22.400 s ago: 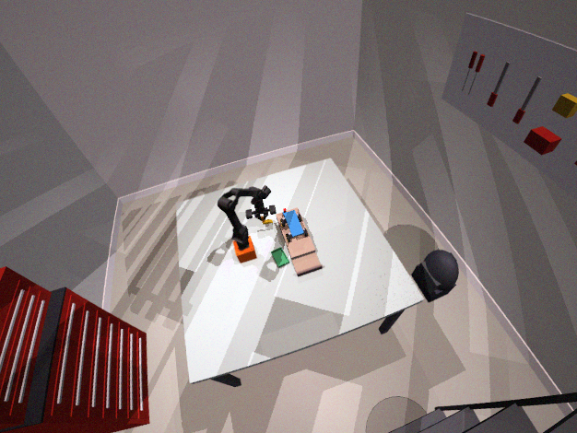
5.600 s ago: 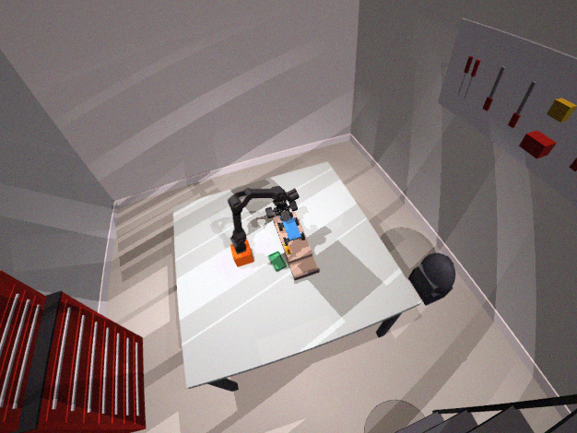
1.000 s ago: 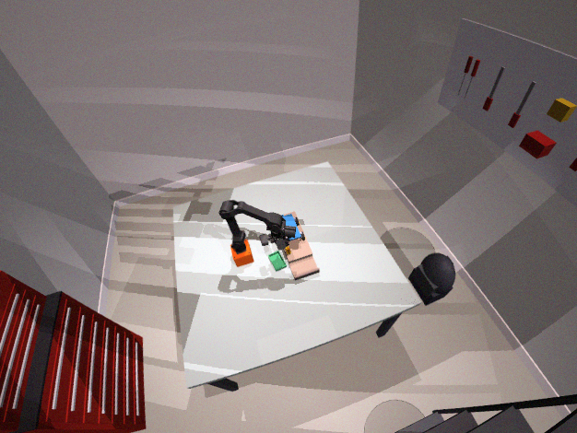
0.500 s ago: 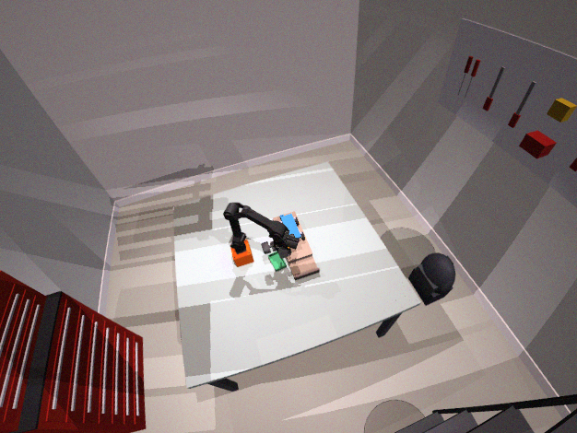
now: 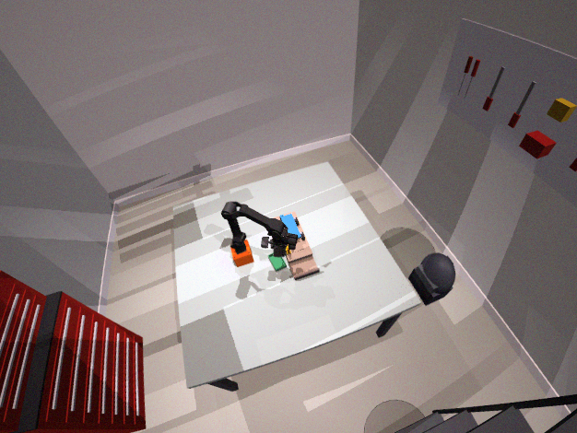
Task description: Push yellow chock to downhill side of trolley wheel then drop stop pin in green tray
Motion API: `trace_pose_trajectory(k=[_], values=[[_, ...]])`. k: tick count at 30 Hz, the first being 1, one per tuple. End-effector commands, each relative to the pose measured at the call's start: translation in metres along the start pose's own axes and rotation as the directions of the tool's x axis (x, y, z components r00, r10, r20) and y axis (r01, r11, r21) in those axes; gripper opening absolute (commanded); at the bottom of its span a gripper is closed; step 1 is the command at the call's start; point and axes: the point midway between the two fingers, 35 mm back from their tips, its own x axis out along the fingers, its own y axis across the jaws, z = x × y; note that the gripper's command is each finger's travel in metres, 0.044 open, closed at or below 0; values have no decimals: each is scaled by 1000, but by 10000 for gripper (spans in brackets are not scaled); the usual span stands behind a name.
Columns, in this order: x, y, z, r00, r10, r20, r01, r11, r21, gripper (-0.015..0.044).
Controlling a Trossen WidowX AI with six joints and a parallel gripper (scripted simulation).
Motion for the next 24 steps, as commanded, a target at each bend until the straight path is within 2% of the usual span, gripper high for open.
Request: trace_pose_trajectory(k=[1,12,24], values=[[-1,-1,-1,1000,14,24,-16,995,95,0],[0,-1,-3,995,33,90,-67,911,408,0],[0,-2,-6,985,56,160,-153,703,695,0]])
